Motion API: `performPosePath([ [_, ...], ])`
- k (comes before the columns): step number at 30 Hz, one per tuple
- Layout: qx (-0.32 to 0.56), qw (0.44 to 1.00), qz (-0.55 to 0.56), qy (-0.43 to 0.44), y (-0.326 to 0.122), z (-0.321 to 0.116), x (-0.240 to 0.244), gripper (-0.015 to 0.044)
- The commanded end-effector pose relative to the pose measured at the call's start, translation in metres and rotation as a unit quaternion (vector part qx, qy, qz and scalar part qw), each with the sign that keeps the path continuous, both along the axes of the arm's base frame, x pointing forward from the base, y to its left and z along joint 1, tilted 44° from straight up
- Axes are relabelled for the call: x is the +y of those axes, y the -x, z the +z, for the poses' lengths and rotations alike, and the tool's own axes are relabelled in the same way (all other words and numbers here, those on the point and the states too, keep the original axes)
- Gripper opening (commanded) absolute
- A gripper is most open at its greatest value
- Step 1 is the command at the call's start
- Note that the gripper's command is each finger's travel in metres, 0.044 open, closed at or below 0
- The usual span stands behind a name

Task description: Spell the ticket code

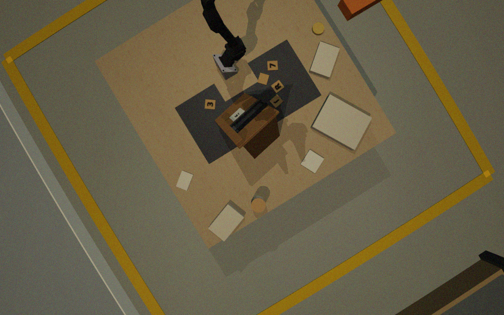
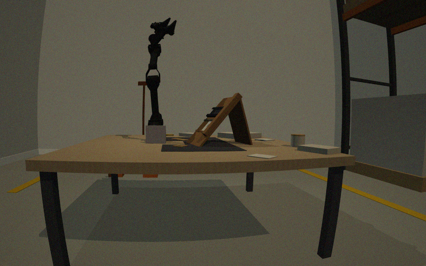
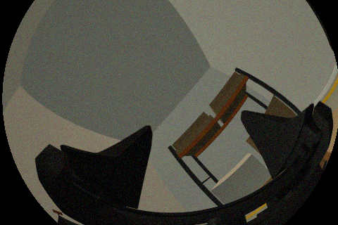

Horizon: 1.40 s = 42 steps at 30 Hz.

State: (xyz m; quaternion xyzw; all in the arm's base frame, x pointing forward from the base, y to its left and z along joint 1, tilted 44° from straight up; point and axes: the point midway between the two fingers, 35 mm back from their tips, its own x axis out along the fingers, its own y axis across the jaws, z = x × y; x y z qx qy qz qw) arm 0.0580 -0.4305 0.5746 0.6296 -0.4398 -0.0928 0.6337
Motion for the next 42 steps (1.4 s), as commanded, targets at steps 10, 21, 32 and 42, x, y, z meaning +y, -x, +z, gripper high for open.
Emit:
performPosePath([
  [10,0.010,0.940,-0.217,0.263,0.087,0.117,0.150,0.0440],
  [21,0.051,0.801,-0.365,0.472,0.080,0.169,0.311,0.0440],
  [32,0.123,0.609,-0.438,0.650,-0.013,0.165,0.443,0.0440],
  [42,0.202,0.428,-0.425,0.772,-0.140,0.113,0.497,0.0440],
])
